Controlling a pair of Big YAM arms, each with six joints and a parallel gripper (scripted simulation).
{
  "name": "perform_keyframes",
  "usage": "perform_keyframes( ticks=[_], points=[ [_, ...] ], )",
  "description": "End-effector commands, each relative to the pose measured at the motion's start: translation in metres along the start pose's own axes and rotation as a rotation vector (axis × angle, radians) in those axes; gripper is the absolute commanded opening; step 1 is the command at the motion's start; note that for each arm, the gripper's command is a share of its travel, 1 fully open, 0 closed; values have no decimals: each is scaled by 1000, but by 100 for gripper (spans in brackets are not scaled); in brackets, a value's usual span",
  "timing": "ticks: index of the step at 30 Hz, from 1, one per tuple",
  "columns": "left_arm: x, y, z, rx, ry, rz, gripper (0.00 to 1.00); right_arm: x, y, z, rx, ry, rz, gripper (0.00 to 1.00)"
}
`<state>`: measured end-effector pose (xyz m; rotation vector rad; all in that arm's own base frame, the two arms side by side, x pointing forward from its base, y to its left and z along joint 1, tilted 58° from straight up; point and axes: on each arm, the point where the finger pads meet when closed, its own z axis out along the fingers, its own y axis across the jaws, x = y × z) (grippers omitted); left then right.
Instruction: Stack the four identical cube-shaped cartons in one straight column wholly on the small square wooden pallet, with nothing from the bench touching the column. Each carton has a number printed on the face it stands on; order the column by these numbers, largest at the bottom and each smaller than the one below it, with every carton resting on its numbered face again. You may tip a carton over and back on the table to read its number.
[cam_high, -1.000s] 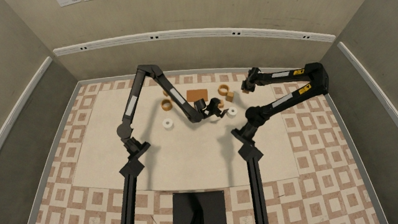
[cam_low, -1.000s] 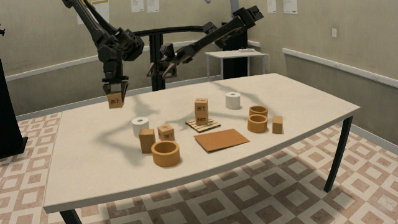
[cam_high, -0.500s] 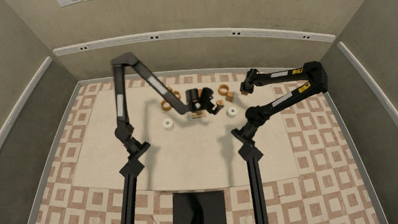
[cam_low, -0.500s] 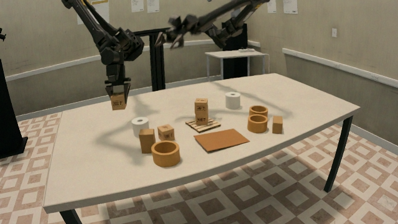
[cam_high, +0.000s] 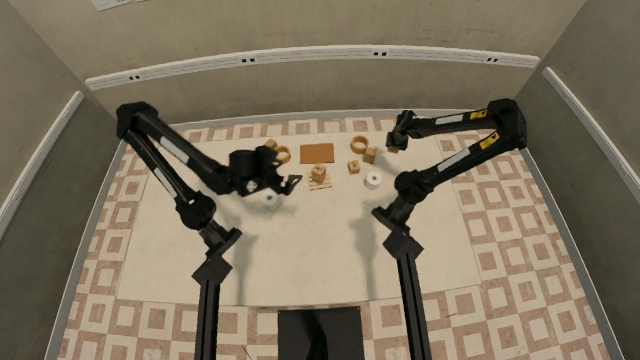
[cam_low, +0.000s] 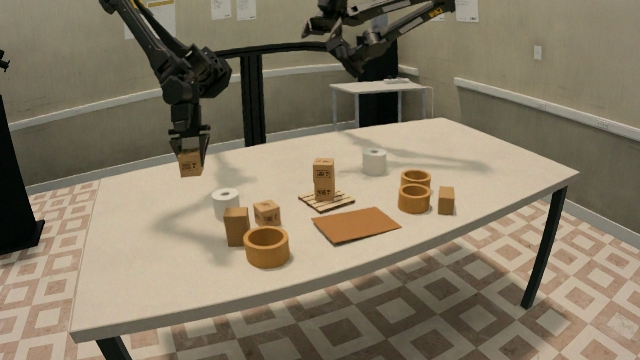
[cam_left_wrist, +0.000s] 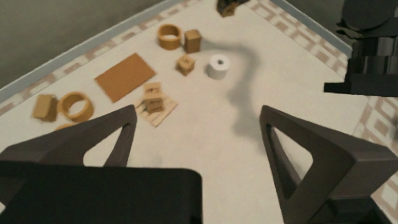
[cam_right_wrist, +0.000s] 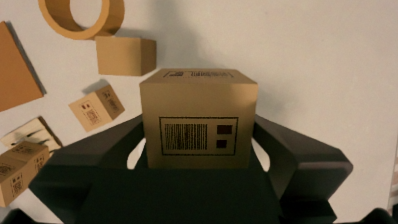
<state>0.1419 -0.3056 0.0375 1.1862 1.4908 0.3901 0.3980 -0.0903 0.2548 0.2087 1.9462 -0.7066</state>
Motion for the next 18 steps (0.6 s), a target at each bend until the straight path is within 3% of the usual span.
perform_keyframes(
  ticks=[1,2,5,8,14,15,16,18],
  points=[
    [15,14,-28,-10,20,-58,100,-2,-2,2,5,-1,9,50],
    [31,20,-32,-27,30,-29,100,1,1,5,3,7,16,50],
    [26,22,-35,-39,25,-18,100,0,3,5,2,1,24,50],
    [53,35,-47,-73,25,61,100,17,28,-1,-22,0,45,50],
    [43,40,-51,-92,4,67,100,66,103,-15,-36,-2,104,50],
    [48,43,-46,-106,30,83,100,79,120,-18,-35,0,111,50],
    [34,41,-43,-104,24,76,100,91,135,-22,-34,3,116,50],
    [30,39,-38,-104,28,121,100,98,161,-29,-35,-13,153,50]
  ],
)
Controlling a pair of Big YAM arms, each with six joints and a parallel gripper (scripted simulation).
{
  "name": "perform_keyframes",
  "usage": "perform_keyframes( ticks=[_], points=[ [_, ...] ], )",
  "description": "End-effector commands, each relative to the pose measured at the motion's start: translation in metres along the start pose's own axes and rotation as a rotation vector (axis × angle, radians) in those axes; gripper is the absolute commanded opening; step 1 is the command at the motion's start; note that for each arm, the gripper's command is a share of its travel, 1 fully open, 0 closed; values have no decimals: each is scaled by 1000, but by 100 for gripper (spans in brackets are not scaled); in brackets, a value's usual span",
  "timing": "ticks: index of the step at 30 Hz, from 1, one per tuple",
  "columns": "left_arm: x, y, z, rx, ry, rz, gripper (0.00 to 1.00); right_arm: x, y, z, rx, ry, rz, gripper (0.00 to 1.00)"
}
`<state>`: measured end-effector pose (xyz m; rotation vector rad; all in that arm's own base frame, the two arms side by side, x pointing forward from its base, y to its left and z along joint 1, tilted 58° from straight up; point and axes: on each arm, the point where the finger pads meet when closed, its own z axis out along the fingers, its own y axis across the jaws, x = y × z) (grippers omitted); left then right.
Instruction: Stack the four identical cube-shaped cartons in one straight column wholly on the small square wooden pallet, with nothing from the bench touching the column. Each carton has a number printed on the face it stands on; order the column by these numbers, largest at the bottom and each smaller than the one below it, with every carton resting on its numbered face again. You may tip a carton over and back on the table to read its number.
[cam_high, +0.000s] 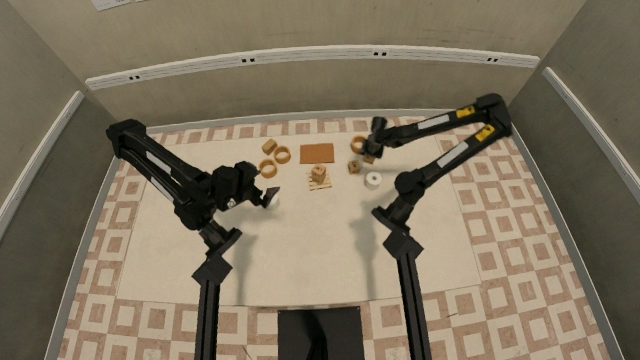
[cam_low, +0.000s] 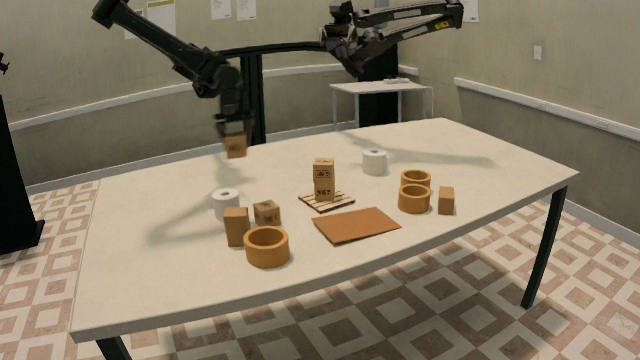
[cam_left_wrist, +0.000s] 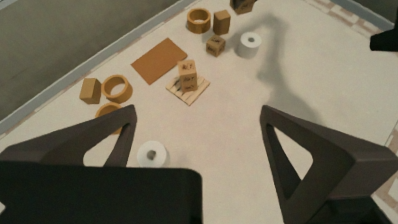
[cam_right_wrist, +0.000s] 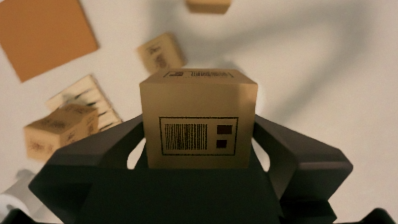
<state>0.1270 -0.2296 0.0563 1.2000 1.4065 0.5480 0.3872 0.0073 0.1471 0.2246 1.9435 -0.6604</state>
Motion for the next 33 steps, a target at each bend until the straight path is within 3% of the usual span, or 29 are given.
perform_keyframes(
  ticks=[1,3,11,13,18,26,28,33],
  points=[
    [-23,0,12,-9,12,12,100,26,56,-1,-9,-8,119,50],
    [-23,0,12,-9,12,12,100,26,56,-1,-9,-8,119,50],
    [-36,8,50,-21,43,56,100,114,150,-18,14,13,61,50],
    [-23,8,55,-17,61,94,100,129,167,-22,16,10,49,50],
    [-33,17,66,-41,42,26,100,154,200,-28,16,2,32,50],
    [-43,27,70,-68,10,-84,100,167,227,-33,11,-18,-60,50],
    [-45,25,68,-64,4,-83,100,154,221,-19,48,-21,-56,50],
    [-45,25,68,-65,3,-83,100,123,224,-15,48,-39,-29,50]
  ],
)
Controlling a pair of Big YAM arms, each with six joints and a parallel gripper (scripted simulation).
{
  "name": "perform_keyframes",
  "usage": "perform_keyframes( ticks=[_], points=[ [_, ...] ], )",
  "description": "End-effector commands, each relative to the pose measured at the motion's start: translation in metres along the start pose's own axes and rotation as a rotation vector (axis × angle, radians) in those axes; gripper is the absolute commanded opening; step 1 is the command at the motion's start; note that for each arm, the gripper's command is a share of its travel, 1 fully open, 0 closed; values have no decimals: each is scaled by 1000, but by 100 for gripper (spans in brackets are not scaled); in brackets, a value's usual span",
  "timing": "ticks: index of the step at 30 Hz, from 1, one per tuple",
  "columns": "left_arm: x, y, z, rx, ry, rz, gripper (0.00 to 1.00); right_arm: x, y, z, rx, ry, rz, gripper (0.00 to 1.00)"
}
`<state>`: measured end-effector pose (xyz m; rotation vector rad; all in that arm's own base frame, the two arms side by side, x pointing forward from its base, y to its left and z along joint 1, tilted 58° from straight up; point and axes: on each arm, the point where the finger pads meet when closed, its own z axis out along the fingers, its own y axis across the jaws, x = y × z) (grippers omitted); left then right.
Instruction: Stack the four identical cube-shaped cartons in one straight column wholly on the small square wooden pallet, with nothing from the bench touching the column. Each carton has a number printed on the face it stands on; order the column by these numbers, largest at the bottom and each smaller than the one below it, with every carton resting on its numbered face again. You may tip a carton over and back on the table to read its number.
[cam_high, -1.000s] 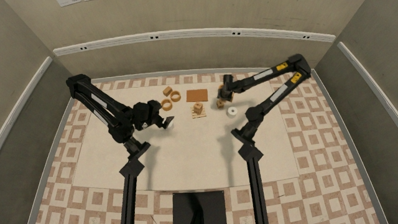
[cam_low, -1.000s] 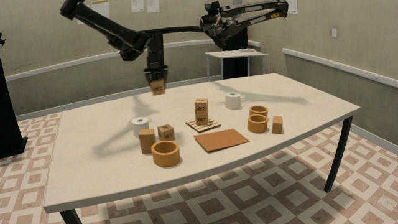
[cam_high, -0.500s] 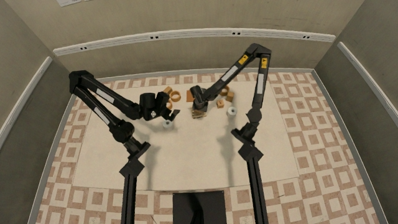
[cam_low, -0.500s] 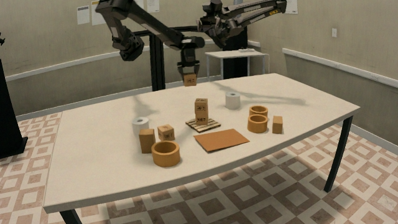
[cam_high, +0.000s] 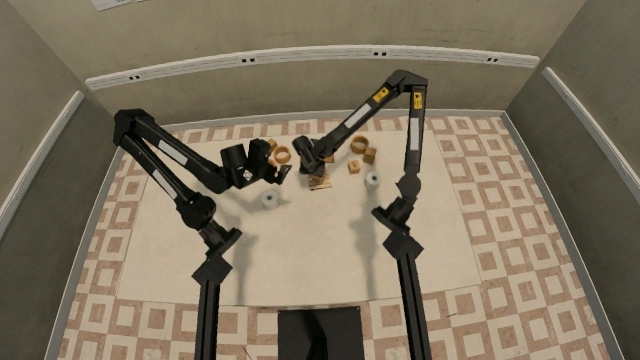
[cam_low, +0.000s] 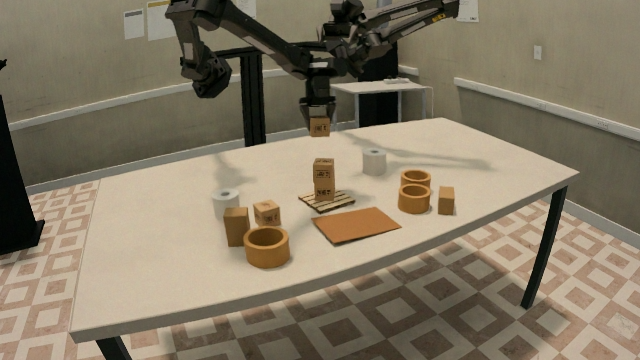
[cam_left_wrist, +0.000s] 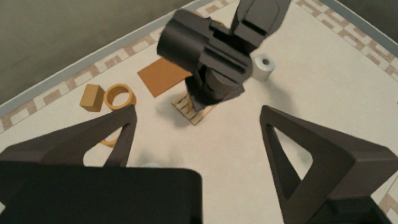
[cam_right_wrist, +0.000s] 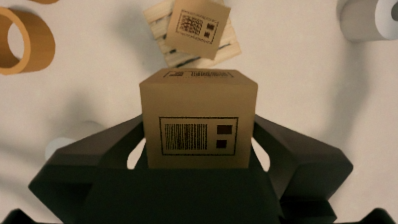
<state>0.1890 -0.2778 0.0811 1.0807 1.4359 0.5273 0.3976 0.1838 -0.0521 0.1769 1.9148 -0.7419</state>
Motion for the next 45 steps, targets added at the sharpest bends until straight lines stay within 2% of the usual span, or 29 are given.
perform_keyframes(
  ticks=[1,6,9,14,19,27,29,30,38,39,41,45],
  points=[
    [-2,0,2,-5,-6,10,100,-28,2,10,6,-5,59,50],
    [-2,0,2,-5,-6,10,100,-22,6,5,-3,-5,54,50],
    [-2,0,2,-5,-6,10,100,-24,0,12,22,8,126,50],
    [-4,0,0,-3,-9,13,100,-56,-2,18,54,31,302,50],
    [-4,0,0,-3,-9,13,100,-68,-2,21,68,43,333,50],
    [-4,0,0,-3,-9,13,100,-65,4,15,55,41,289,50],
    [-4,0,0,-3,-9,13,100,-50,6,19,57,42,288,50],
    [-4,0,0,-3,-9,13,100,-49,1,27,72,48,293,50],
    [-4,0,0,-3,-9,13,100,-43,-2,39,74,52,275,50],
    [-4,0,0,-3,-9,13,100,-53,0,41,70,46,296,50],
    [-4,0,0,-3,-9,13,100,-43,-1,47,74,51,278,50],
    [-4,0,0,-3,-9,13,100,-40,-2,54,74,52,275,50]
  ],
)
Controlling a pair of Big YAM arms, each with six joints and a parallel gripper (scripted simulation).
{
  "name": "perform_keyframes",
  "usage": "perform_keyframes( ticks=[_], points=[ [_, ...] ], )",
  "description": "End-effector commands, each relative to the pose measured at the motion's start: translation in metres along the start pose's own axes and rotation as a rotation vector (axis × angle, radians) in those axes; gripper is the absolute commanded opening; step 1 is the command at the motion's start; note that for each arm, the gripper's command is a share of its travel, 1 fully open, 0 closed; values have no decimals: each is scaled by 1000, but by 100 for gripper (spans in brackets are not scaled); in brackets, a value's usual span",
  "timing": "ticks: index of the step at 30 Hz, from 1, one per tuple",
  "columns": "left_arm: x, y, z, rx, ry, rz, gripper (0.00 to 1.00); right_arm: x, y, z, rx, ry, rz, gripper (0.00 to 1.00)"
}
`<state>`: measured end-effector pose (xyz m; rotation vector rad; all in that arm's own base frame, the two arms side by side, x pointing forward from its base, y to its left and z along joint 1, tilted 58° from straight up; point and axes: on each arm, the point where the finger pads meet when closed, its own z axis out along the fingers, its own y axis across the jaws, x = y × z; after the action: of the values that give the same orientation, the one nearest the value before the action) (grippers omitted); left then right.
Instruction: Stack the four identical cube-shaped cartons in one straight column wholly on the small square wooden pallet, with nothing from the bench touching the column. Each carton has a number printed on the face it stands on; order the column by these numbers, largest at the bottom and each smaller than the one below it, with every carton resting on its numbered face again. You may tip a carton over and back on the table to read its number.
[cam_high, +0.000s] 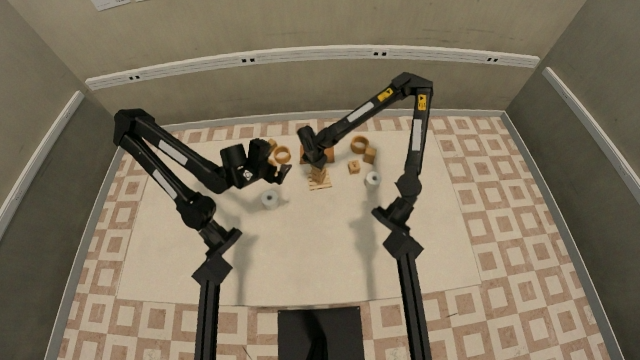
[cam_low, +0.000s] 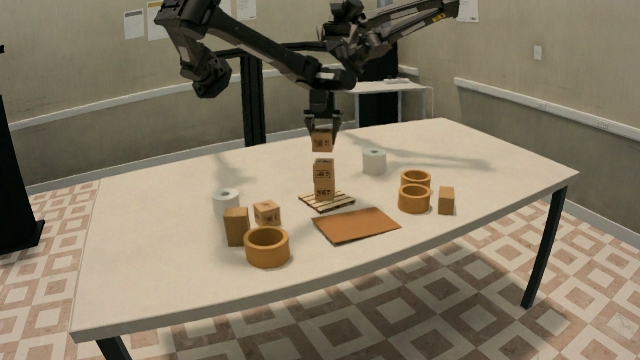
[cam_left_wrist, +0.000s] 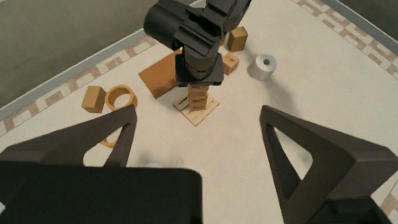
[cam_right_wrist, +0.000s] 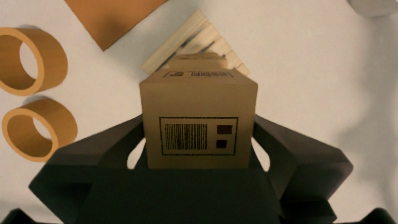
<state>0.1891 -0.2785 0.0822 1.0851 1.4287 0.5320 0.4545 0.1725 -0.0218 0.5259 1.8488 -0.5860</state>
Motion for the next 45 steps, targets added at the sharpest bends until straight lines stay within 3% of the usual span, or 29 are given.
perform_keyframes(
  ticks=[1,45],
  points=[
    [-3,0,0,-1,-6,6,100,7,-7,14,14,4,-41,50],
    [-3,0,0,-1,-6,6,100,9,-6,40,13,2,-35,50]
  ],
)
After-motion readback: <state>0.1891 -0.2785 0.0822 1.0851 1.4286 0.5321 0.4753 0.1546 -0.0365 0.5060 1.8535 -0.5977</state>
